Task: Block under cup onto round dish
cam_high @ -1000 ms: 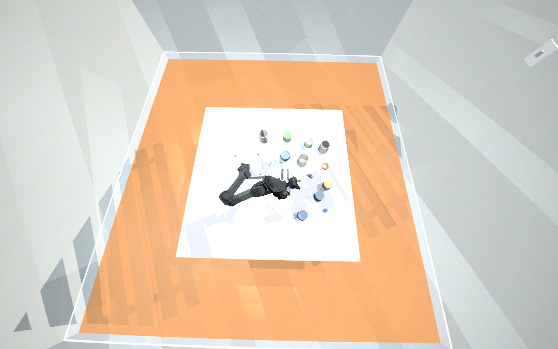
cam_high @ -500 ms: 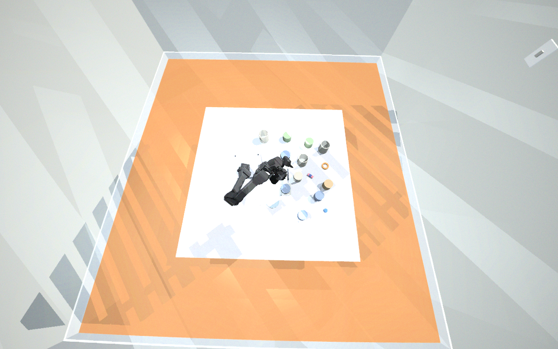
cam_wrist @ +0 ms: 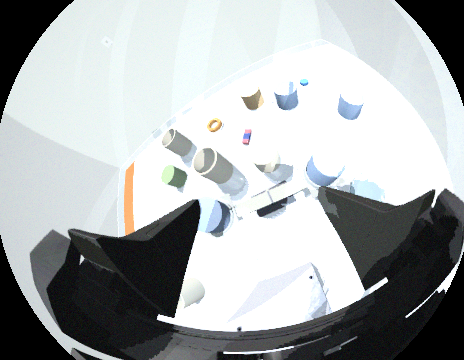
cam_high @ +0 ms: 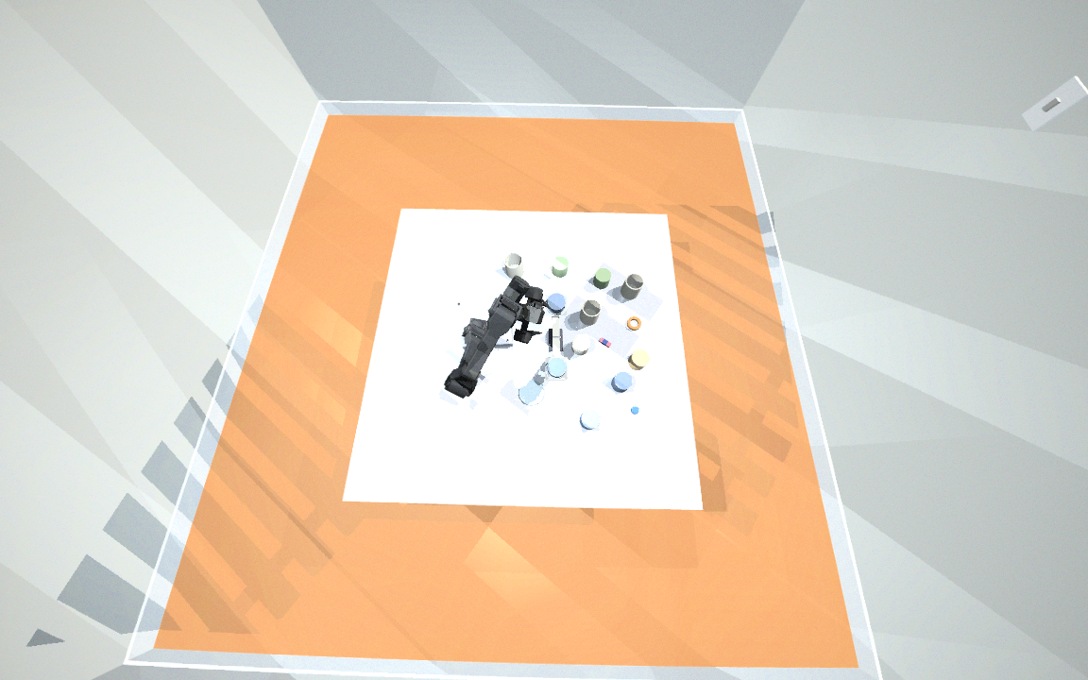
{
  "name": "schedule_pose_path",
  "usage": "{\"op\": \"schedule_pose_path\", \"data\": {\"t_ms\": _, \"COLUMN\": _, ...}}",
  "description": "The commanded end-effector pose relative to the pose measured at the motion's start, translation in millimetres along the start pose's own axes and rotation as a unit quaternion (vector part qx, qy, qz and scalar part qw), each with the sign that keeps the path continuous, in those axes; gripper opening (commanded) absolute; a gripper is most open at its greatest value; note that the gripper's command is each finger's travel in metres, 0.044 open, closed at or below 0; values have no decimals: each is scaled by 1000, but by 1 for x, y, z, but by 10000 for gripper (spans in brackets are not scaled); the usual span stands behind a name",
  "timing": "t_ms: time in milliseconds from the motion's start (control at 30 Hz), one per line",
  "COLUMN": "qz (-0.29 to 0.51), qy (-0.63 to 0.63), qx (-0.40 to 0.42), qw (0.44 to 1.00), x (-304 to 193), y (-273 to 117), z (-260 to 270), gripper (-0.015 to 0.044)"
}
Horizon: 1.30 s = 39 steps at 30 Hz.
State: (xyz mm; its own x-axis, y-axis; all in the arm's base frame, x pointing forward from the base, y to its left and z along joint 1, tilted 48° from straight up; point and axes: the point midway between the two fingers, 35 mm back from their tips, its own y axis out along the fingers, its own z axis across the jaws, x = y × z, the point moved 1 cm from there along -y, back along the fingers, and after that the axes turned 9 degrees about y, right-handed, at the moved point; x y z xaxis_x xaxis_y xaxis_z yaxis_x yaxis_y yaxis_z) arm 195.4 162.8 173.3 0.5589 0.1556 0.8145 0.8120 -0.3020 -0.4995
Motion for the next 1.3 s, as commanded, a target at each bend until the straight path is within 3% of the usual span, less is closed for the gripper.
{"op": "schedule_pose_path", "data": {"t_ms": 0, "qz": -3, "qy": -77, "qx": -10, "qw": 997, "x": -23, "y": -6, "z": -2, "gripper": 440}}
{"op": "schedule_pose_path", "data": {"t_ms": 300, "qz": -21, "qy": -216, "qx": -29, "qw": 976, "x": -54, "y": -18, "z": -10, "gripper": 440}}
{"op": "schedule_pose_path", "data": {"t_ms": 567, "qz": -15, "qy": -215, "qx": -32, "qw": 976, "x": -55, "y": -16, "z": -10, "gripper": 440}}
{"op": "schedule_pose_path", "data": {"t_ms": 1267, "qz": 104, "qy": 45, "qx": -137, "qw": 984, "x": -18, "y": 35, "z": -27, "gripper": 440}}
